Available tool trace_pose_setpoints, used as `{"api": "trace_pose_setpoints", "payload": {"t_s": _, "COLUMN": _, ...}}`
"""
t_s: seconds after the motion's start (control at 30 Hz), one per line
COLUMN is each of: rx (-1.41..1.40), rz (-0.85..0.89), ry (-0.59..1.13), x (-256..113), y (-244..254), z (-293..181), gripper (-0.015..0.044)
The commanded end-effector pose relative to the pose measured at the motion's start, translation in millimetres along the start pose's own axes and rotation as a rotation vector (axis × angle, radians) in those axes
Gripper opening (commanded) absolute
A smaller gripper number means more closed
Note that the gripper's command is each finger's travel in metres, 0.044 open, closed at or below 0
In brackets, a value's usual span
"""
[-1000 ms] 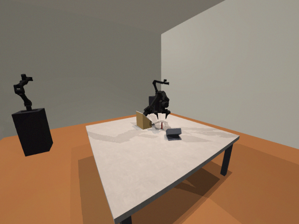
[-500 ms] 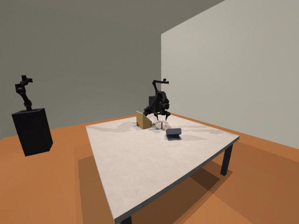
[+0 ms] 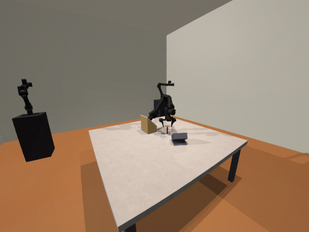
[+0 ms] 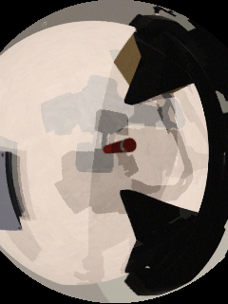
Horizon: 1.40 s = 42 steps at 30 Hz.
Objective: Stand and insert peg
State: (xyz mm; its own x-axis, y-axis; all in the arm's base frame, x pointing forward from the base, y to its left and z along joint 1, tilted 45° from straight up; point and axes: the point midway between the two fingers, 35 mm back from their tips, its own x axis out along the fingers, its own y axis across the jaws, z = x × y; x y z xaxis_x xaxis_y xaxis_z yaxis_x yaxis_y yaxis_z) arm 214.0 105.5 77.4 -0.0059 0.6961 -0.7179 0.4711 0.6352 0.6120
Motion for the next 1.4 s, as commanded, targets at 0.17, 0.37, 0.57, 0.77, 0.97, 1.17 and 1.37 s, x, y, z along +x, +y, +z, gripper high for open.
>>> {"api": "trace_pose_setpoints", "payload": {"t_s": 0.17, "rx": 0.004, "rz": 0.001, "ry": 0.005, "x": 16, "y": 0, "z": -1, "gripper": 0.044}}
{"api": "trace_pose_setpoints", "payload": {"t_s": 0.37, "rx": 0.004, "rz": 0.002, "ry": 0.006, "x": 25, "y": 0, "z": -2, "gripper": 0.044}}
{"api": "trace_pose_setpoints", "payload": {"t_s": 0.57, "rx": 0.004, "rz": 0.004, "ry": 0.007, "x": 35, "y": 0, "z": -3, "gripper": 0.044}}
{"api": "trace_pose_setpoints", "payload": {"t_s": 0.77, "rx": 0.004, "rz": 0.006, "ry": 0.008, "x": 42, "y": 0, "z": -4, "gripper": 0.044}}
{"api": "trace_pose_setpoints", "payload": {"t_s": 0.97, "rx": 0.0, "rz": 0.006, "ry": 0.004, "x": 39, "y": 1, "z": -3, "gripper": 0.0282}}
{"api": "trace_pose_setpoints", "payload": {"t_s": 1.17, "rx": 0.0, "rz": 0.006, "ry": 0.004, "x": 39, "y": 1, "z": -3, "gripper": 0.0125}}
{"api": "trace_pose_setpoints", "payload": {"t_s": 1.37, "rx": 0.0, "rz": 0.006, "ry": 0.004, "x": 39, "y": 1, "z": -3, "gripper": 0.0026}}
